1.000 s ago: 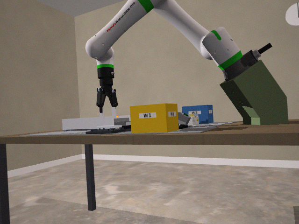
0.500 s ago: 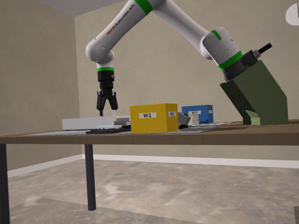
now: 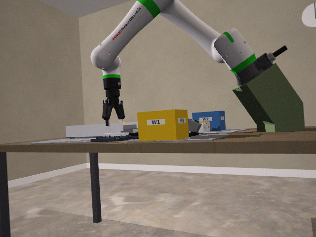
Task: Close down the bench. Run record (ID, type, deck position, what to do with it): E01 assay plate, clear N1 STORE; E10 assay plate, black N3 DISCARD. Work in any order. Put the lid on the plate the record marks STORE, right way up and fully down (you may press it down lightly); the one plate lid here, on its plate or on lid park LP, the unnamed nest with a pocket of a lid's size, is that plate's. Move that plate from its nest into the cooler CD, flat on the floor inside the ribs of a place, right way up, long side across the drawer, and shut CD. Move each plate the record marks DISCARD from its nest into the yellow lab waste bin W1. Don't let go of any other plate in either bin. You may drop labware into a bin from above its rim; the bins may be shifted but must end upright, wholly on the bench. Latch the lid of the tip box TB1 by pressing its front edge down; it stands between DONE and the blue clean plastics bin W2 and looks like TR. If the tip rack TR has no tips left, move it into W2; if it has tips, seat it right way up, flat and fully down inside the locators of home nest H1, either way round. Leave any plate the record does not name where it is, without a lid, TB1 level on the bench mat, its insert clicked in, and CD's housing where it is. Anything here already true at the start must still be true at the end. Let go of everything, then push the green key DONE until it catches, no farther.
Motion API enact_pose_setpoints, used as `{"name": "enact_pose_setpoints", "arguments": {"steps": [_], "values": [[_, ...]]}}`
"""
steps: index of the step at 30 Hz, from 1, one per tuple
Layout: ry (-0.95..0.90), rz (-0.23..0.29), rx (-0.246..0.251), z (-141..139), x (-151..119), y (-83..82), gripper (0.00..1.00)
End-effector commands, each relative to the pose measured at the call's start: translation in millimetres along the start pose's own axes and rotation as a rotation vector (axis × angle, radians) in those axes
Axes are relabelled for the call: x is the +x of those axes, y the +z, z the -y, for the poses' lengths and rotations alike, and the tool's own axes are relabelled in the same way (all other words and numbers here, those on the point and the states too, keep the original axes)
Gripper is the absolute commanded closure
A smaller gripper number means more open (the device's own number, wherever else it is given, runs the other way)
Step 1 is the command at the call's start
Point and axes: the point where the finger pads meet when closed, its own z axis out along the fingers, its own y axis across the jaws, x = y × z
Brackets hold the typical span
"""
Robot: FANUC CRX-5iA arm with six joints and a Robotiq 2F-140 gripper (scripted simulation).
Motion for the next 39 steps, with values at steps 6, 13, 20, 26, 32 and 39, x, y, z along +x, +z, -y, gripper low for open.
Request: {"name": "enact_pose_setpoints", "arguments": {"steps": [6,13,20,26,32,39], "values": [[0.0,0.0,0.0,0,0,5.2,0.34],[0.0,0.0,0.0,0,0,11.8,0.34],[0.0,0.0,0.0,0,0,21.2,0.34],[0.0,0.0,0.0,0,0,21.2,0.34],[0.0,0.0,0.0,0,0,21.2,0.35],[0.0,0.0,0.0,0,0,21.2,0.38]]}}
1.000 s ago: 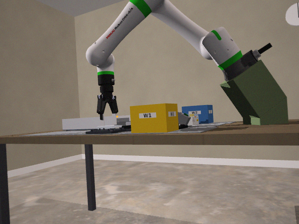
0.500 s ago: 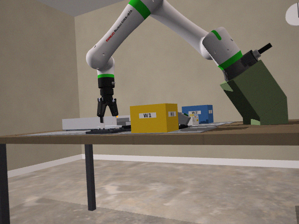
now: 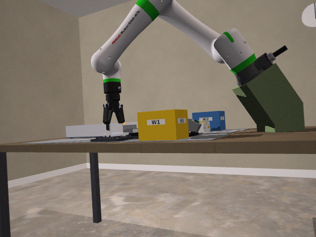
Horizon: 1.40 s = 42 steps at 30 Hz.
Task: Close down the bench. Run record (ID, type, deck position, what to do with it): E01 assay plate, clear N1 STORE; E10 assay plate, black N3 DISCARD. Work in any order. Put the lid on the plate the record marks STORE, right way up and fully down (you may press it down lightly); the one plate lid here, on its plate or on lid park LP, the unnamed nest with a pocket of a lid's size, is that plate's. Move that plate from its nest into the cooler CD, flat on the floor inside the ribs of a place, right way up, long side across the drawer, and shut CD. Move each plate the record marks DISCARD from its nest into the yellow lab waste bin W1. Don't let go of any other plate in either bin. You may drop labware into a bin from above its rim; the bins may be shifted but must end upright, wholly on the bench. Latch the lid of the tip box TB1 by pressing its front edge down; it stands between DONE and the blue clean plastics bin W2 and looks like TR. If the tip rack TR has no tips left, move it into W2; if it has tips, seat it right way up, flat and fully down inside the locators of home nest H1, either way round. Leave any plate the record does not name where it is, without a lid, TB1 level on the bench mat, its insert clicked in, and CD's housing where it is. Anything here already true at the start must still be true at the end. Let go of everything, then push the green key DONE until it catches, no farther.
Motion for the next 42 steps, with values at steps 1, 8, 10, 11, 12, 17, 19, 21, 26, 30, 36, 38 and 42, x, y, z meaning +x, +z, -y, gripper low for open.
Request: {"name": "enact_pose_setpoints", "arguments": {"steps": [1,8,10,11,12,17,19,21,26,30,36,38,42], "values": [[0.0,0.0,0.0,0.0,0.2,-0.2,0.38],[0.0,0.0,0.0,0.0,0.2,-0.2,0.41],[0.0,0.0,0.0,0.0,0.2,-0.2,0.42],[0.0,0.0,0.0,0.0,0.2,-0.2,0.42],[0.0,0.0,0.0,0.0,0.2,-0.2,0.43],[0.0,0.0,0.0,0.0,0.2,-0.2,0.45],[0.0,0.0,0.0,0.0,0.2,-0.2,1.0],[0.0,0.0,0.0,0.0,0.2,-0.2,1.0],[0.0,0.0,0.0,0.0,0.2,-0.2,1.0],[0.0,0.0,0.0,0.0,0.2,-0.2,1.0],[0.0,0.0,0.0,0.0,0.2,-0.2,1.0],[0.0,0.0,0.0,0.0,0.2,-0.2,1.0],[0.0,0.0,0.0,0.0,0.2,-0.2,1.0]]}}
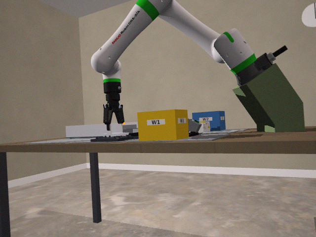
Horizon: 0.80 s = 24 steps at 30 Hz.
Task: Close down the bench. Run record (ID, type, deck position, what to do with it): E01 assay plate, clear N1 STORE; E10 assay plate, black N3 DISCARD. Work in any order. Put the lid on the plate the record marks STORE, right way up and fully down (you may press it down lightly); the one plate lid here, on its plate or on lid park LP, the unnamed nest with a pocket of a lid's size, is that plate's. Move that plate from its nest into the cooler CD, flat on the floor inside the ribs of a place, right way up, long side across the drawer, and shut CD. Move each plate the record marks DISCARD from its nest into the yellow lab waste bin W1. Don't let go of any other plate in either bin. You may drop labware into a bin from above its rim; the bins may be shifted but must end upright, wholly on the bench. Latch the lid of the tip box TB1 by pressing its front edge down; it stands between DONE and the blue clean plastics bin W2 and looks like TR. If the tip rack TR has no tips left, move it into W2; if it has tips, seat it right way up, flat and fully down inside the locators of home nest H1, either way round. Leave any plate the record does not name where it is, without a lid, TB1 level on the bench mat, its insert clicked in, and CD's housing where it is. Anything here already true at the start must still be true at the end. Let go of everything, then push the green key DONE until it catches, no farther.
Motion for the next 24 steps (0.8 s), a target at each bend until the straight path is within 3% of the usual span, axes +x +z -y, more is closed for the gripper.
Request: {"name": "enact_pose_setpoints", "arguments": {"steps": [1,24], "values": [[0.0,0.0,0.0,0.0,0.1,0.1,1.0],[0.0,0.0,0.0,0.0,0.1,-5.9,1.0]]}}
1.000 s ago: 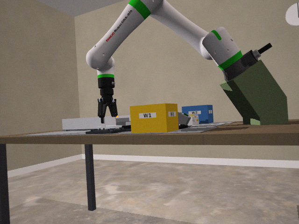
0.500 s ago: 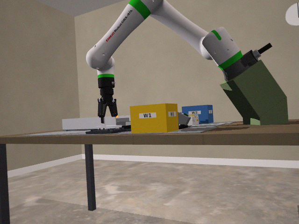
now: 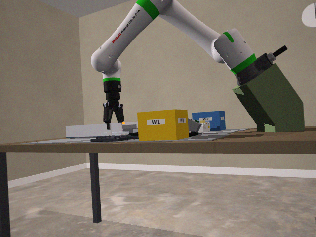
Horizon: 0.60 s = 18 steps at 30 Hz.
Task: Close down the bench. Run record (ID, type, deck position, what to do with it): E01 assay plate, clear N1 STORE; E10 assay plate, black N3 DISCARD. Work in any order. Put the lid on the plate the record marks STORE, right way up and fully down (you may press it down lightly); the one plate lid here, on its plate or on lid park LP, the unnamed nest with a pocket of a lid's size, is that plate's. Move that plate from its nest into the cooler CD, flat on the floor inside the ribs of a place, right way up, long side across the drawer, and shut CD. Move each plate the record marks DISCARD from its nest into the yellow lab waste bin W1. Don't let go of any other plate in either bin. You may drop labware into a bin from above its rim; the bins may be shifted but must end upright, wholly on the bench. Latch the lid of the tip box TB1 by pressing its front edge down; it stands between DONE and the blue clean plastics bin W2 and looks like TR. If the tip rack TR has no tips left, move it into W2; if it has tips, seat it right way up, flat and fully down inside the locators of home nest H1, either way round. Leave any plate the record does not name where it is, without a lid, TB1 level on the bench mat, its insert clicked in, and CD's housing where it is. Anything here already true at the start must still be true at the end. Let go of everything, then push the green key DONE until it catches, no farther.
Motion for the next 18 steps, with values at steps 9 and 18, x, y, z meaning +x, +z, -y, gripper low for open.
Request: {"name": "enact_pose_setpoints", "arguments": {"steps": [9,18], "values": [[0.0,0.0,0.0,0.0,0.2,-3.4,1.0],[0.0,0.0,0.0,0.0,0.2,-10.4,1.0]]}}
